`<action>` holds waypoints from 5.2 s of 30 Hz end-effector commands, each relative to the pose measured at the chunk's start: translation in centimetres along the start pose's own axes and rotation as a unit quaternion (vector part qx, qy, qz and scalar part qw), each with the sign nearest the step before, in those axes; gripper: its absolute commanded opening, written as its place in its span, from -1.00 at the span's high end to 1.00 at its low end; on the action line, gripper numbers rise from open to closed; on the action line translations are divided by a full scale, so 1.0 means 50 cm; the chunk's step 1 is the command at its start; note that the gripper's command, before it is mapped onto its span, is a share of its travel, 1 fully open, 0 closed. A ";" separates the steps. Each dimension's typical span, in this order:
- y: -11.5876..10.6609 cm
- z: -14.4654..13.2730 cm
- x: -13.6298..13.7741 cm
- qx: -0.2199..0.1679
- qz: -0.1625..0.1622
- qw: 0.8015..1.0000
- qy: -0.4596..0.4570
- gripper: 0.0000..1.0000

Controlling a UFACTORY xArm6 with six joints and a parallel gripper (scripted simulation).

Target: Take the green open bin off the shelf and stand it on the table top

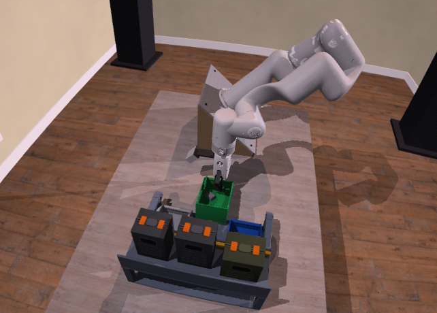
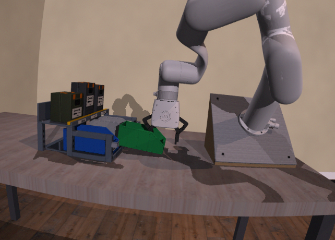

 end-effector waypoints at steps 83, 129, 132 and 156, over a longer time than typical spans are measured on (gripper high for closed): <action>-0.147 0.001 -0.002 0.001 0.001 1.000 0.000 -1.00; -0.191 0.040 -0.150 0.001 0.001 1.000 0.000 0.35; -0.191 0.040 -0.150 0.001 0.001 1.000 0.000 0.35; -0.225 0.071 -0.263 0.001 0.001 1.000 0.000 0.35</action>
Point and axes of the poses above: the point where the finger pads meet when closed, its own y axis out along the fingers, its own x axis across the jaws, z = x × y, the point moved 4 cm from there along -y, back along the fingers, and after that the axes turned 15 degrees about -y, right-handed, at the moved point
